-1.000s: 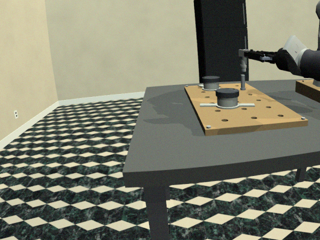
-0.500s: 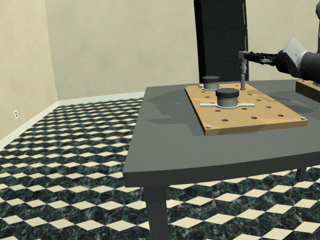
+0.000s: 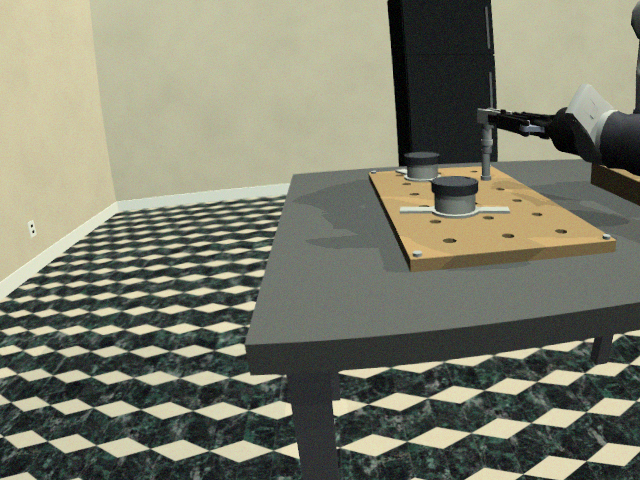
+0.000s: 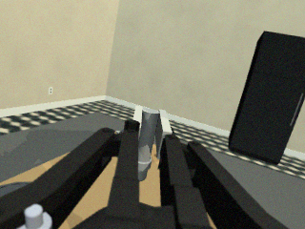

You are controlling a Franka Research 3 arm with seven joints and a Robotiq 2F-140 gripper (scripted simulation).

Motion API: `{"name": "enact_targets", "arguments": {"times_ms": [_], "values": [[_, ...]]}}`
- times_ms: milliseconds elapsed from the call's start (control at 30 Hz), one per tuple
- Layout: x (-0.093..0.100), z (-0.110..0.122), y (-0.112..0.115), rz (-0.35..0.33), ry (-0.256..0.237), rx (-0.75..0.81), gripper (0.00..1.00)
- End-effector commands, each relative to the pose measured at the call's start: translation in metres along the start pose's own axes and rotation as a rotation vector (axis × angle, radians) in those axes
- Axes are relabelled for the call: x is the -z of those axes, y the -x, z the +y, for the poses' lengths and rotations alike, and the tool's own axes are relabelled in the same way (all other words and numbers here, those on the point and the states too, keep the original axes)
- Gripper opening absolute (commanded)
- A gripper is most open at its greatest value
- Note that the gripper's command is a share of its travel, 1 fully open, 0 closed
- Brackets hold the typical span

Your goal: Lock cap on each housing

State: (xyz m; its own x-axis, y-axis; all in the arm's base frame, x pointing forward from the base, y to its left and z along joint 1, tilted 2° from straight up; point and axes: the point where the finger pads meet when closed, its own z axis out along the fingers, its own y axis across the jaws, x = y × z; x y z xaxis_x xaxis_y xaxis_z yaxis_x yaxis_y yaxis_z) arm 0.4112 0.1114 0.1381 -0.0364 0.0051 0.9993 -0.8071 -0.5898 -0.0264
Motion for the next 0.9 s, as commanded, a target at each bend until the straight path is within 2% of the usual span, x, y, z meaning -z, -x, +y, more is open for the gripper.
{"name": "enact_targets", "arguments": {"times_ms": [0, 867], "values": [[-0.001, 0.001, 0.003, 0.000, 0.005, -0.013, 0.10], [0.001, 0.001, 0.032, 0.000, 0.005, -0.013, 0.10]]}}
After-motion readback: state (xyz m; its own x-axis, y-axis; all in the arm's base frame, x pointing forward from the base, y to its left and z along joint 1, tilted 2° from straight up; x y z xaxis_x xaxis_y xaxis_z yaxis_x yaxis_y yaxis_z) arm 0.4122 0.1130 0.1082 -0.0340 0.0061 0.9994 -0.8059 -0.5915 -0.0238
